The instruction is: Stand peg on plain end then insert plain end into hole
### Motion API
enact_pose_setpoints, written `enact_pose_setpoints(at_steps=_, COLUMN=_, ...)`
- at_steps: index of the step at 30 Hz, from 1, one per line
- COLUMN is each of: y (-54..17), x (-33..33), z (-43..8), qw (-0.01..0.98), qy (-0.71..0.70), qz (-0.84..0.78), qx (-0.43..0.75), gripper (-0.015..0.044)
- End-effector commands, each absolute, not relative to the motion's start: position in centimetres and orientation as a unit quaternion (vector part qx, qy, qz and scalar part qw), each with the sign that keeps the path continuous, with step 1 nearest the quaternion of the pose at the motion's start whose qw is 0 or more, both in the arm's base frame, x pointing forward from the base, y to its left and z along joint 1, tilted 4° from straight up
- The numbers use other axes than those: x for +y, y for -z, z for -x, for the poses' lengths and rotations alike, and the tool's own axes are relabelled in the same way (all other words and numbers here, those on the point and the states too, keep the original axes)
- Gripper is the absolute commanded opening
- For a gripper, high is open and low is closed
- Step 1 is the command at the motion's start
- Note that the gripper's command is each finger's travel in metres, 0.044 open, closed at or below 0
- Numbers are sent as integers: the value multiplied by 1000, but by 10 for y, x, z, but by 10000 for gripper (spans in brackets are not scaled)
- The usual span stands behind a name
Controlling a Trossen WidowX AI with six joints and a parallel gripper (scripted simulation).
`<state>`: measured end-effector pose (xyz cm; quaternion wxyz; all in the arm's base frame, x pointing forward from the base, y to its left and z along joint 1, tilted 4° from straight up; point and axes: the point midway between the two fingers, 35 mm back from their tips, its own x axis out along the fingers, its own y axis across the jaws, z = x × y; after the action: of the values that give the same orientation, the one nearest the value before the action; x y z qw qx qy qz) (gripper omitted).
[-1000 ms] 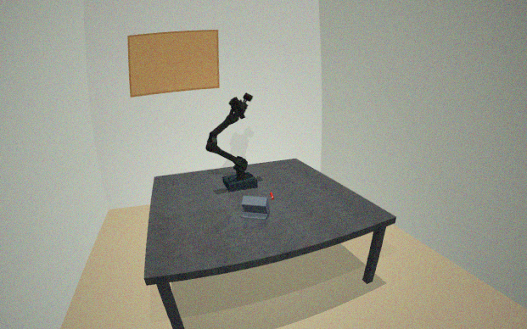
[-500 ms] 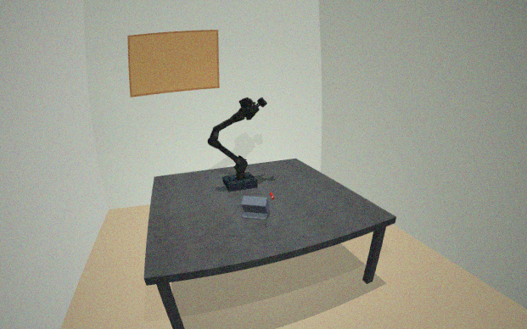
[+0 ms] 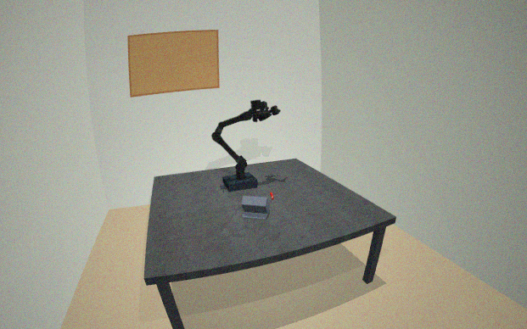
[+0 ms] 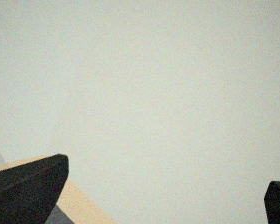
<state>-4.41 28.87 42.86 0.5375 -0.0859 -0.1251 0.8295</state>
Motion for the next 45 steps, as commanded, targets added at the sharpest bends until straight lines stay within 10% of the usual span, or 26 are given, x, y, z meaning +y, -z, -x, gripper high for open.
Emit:
enact_pose_setpoints(at_steps=1, y=-410, x=307, z=20, qw=573, qy=-812, qz=94, qx=-63, gripper=440)
enact_pose_setpoints(at_steps=45, y=-239, x=312, z=-197, qw=774, qy=-510, qz=69, qx=369, gripper=440)
